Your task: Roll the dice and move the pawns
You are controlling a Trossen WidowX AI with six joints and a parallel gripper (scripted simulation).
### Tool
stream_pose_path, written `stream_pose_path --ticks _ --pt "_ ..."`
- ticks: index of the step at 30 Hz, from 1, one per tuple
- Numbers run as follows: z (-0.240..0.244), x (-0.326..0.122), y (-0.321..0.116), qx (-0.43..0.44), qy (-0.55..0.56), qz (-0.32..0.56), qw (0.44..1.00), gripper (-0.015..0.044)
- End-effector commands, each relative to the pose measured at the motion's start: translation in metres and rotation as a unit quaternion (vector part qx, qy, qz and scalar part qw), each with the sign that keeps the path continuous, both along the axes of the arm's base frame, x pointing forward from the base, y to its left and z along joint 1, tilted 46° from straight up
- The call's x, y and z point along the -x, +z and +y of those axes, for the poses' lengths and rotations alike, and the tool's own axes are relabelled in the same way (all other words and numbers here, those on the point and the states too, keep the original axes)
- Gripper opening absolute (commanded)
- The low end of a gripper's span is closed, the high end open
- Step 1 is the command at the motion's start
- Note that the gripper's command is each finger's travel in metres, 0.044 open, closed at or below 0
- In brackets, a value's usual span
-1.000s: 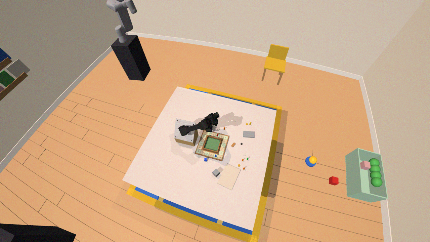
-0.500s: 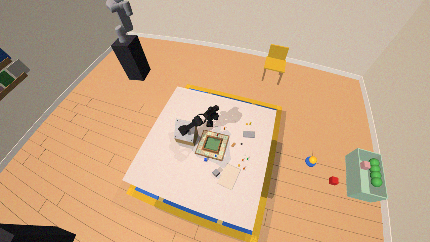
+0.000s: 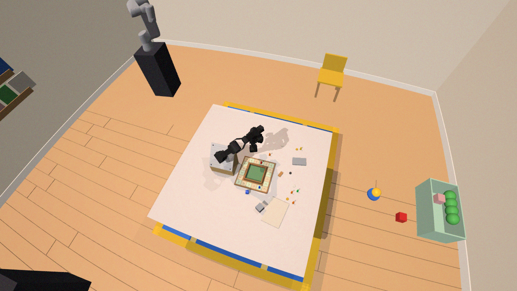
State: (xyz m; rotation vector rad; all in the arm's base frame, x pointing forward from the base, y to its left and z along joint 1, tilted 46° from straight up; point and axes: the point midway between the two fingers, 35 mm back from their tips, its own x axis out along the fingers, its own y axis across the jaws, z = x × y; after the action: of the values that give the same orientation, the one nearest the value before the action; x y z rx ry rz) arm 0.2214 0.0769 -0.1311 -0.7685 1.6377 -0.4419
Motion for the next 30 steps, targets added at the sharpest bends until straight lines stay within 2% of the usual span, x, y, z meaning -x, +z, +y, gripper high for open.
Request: stream_pose_path --ticks 1,15,30 --pt "-0.011 -0.007 0.007 -0.006 0.031 0.030 0.999 0.0000" --pt "-0.050 -0.031 0.033 -0.025 0.143 0.132 0.981 0.0000" --pt "-0.097 -0.045 0.062 -0.030 0.258 0.240 0.935 0.0000"
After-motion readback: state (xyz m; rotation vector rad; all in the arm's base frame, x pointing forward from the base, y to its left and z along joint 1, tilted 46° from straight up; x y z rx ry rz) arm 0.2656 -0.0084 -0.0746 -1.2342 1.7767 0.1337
